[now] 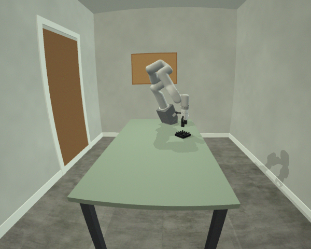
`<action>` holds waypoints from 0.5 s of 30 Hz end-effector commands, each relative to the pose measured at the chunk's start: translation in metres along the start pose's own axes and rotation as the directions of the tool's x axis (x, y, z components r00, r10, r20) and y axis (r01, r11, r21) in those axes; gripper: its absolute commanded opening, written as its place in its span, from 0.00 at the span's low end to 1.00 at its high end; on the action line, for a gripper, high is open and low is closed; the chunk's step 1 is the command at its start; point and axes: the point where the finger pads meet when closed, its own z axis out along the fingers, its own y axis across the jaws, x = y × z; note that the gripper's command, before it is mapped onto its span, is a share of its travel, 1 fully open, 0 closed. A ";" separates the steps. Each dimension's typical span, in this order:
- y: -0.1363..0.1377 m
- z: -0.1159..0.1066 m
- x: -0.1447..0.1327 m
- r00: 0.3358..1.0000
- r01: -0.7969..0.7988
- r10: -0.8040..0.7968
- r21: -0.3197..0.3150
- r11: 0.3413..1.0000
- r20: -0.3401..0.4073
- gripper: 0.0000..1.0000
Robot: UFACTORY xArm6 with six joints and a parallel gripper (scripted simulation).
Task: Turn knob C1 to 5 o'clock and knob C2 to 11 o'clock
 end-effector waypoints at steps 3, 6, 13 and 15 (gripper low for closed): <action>0.002 -0.002 -0.005 0.974 -0.228 0.228 0.014 0.973 0.012 1.00; 0.002 -0.003 -0.006 0.958 -0.287 0.287 0.013 0.958 0.012 1.00; 0.003 -0.004 -0.008 0.924 -0.382 0.382 0.012 0.924 0.014 1.00; 0.003 -0.004 -0.008 0.920 -0.393 0.393 0.012 0.920 0.014 1.00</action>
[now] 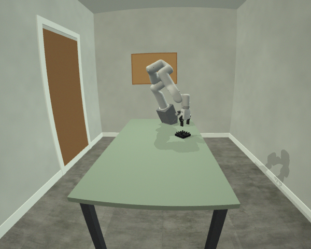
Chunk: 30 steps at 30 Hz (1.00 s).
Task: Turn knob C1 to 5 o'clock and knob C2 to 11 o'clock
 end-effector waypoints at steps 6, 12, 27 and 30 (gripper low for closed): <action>0.000 -0.001 -0.001 1.000 -0.023 0.023 0.002 1.000 0.005 0.19; 0.000 -0.001 -0.001 1.000 -0.023 0.023 0.002 1.000 0.005 0.19; 0.000 -0.001 -0.001 1.000 -0.023 0.023 0.002 1.000 0.005 0.19; 0.000 -0.001 -0.001 1.000 -0.023 0.023 0.002 1.000 0.005 0.19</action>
